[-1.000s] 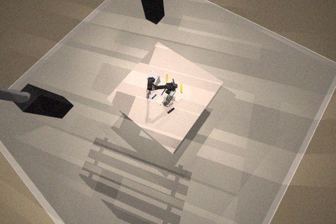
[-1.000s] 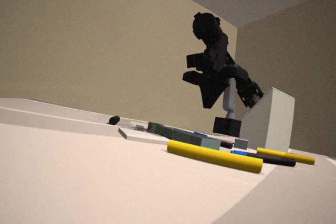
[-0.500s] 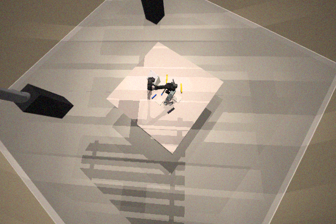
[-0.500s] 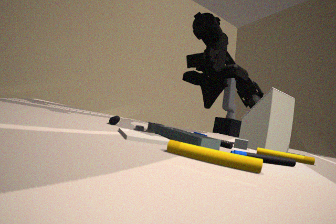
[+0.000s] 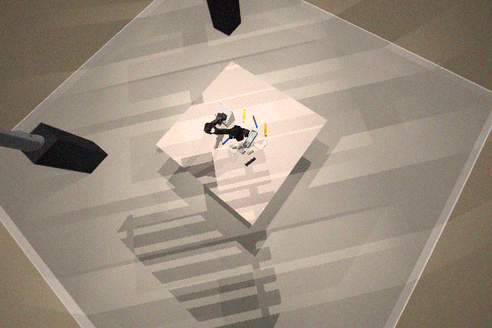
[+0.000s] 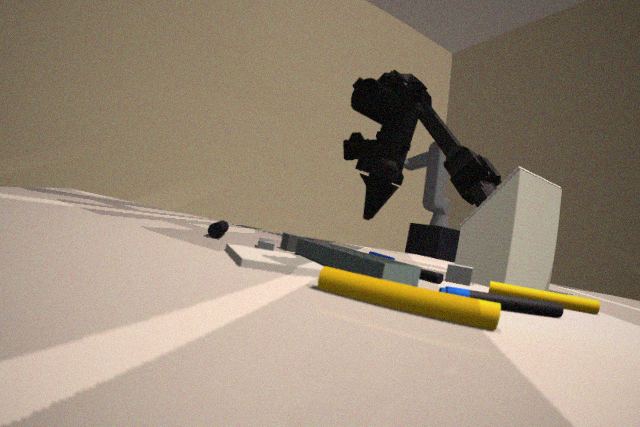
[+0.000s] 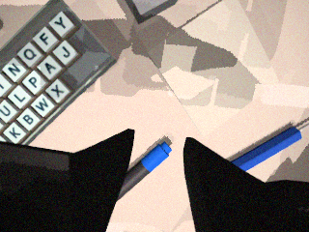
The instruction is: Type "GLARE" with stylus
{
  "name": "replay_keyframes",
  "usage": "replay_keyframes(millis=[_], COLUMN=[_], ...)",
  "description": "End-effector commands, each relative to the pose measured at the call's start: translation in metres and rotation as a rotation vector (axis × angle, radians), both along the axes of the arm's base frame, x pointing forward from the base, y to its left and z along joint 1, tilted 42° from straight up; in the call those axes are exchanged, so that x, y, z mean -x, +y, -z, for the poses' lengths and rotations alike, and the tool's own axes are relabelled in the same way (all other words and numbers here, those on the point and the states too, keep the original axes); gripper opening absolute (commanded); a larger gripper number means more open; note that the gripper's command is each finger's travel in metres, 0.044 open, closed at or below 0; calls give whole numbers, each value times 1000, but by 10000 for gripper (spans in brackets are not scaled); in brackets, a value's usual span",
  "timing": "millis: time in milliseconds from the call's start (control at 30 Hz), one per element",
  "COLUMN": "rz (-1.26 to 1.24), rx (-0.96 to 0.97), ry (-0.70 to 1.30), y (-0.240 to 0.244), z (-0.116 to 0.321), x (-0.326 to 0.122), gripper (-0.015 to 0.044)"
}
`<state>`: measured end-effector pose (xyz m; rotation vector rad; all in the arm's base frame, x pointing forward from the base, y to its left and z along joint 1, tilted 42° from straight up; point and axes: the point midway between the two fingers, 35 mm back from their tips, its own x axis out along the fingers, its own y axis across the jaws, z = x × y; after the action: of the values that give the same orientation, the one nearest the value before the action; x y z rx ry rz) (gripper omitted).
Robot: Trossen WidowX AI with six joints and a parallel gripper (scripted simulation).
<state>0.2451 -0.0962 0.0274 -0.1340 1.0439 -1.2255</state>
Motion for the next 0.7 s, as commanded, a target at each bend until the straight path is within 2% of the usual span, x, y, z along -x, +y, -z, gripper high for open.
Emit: replay_keyframes(millis=[0, 167, 233, 667], rz=[284, 476, 513, 516], rx=[180, 334, 370, 373], ry=[-385, -702, -771, -776], y=[-41, -65, -68, -71], z=[-27, -46, -49, -50], x=[55, 104, 115, 116], gripper=[150, 150, 150, 150])
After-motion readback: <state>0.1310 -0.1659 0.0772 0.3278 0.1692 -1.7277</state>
